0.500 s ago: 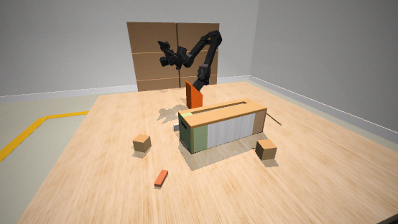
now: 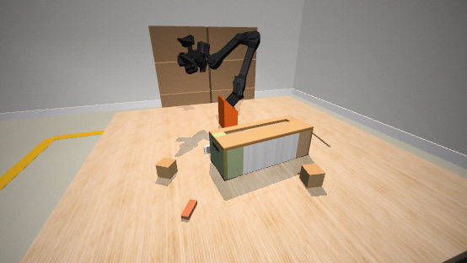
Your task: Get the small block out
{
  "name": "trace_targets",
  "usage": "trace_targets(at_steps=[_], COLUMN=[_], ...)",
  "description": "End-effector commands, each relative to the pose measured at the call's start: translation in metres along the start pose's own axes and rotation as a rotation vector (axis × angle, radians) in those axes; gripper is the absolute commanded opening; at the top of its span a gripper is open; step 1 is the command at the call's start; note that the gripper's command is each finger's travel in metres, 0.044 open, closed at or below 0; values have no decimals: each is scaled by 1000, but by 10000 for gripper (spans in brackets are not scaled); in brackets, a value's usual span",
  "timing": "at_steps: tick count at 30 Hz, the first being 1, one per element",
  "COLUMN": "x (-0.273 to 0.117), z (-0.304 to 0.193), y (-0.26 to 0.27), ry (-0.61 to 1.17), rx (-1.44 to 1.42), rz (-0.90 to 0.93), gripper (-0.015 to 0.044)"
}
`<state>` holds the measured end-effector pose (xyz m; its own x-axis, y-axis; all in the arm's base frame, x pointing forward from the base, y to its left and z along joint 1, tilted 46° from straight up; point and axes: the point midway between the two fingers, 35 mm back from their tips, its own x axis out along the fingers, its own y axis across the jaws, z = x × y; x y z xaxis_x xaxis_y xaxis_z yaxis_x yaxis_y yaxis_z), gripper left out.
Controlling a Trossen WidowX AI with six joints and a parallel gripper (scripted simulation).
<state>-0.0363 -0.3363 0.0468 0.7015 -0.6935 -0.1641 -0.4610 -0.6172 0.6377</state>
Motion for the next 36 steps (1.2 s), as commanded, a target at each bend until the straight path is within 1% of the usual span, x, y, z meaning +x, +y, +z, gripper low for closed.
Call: trace_targets(at_steps=[1, 4, 9, 15, 20, 28, 32, 36], x=[51, 83, 113, 138, 150, 147, 136, 119], z=[-22, -42, -67, -102, -134, -185, -210, -234], y=[-14, -35, -65, -107, -146, -210, -241, -269], ry=[49, 116, 226, 409, 611, 1040, 1308, 1607], rx=[-356, -597, -867, -1201, -1480, -1912, -2108, -2275], rz=[-142, -248, -363, -485, -564, -620, -601, -538], gripper=[400, 400, 400, 400, 400, 400, 400, 400])
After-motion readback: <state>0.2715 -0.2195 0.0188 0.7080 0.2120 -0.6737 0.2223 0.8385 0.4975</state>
